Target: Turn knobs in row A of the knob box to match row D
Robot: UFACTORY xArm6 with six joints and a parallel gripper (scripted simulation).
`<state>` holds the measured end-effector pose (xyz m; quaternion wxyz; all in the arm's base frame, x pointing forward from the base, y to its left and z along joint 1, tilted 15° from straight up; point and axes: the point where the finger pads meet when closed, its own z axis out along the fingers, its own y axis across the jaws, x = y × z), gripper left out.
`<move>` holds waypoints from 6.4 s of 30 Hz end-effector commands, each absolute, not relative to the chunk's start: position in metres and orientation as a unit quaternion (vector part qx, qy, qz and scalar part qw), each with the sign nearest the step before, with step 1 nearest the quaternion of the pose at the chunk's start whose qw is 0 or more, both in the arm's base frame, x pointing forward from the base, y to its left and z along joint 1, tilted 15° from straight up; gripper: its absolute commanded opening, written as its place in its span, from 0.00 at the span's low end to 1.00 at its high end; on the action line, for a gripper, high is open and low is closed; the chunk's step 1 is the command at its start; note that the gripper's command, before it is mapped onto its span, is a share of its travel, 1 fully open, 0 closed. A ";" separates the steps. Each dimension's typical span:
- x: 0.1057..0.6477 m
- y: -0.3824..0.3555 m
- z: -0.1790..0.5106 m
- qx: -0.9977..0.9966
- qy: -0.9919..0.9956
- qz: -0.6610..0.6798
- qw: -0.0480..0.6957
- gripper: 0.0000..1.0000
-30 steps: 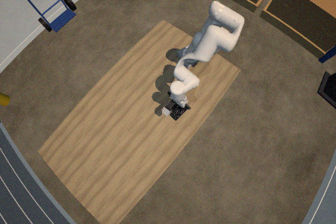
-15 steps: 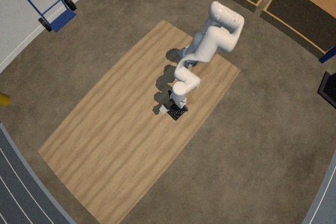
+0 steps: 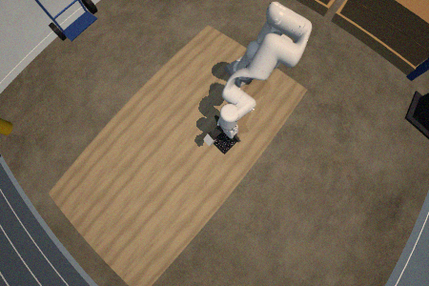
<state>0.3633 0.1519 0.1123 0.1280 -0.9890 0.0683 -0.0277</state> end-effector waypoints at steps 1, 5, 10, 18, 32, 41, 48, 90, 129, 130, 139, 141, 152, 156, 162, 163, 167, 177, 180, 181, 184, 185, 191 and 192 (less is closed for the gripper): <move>0.364 0.152 0.114 -0.989 0.068 -0.029 0.129 1.00; 0.364 0.152 0.114 -0.989 0.068 -0.029 0.129 1.00; 0.364 0.152 0.114 -0.989 0.068 -0.029 0.129 1.00; 0.364 0.152 0.114 -0.989 0.068 -0.029 0.129 1.00; 0.364 0.152 0.114 -0.989 0.068 -0.029 0.129 1.00; 0.364 0.152 0.114 -0.989 0.068 -0.029 0.129 1.00; 0.364 0.152 0.114 -0.989 0.068 -0.029 0.129 1.00; 0.362 0.152 0.114 -0.989 0.068 -0.029 0.129 1.00; 0.312 0.159 0.112 -0.989 0.068 -0.029 0.130 1.00; 0.312 0.159 0.112 -0.989 0.068 -0.029 0.130 1.00; 0.312 0.159 0.112 -0.989 0.068 -0.029 0.130 1.00; 0.312 0.159 0.112 -0.989 0.068 -0.029 0.130 1.00; 0.312 0.159 0.112 -0.989 0.068 -0.029 0.130 1.00; 0.312 0.159 0.112 -0.989 0.068 -0.029 0.130 1.00; 0.312 0.159 0.112 -0.989 0.068 -0.029 0.130 1.00; 0.312 0.159 0.112 -0.989 0.068 -0.029 0.130 1.00; 0.312 0.159 0.112 -0.989 0.068 -0.029 0.130 1.00; 0.312 0.159 0.112 -0.989 0.068 -0.029 0.130 1.00; 0.312 0.159 0.112 -0.989 0.068 -0.029 0.130 1.00; 0.312 0.159 0.112 -0.989 0.068 -0.029 0.130 1.00; 0.312 0.159 0.112 -0.989 0.068 -0.029 0.130 1.00; 0.312 0.159 0.112 -0.989 0.068 -0.029 0.130 1.00; 0.312 0.159 0.112 -0.989 0.068 -0.029 0.130 1.00; 0.312 0.159 0.112 -0.989 0.068 -0.029 0.130 1.00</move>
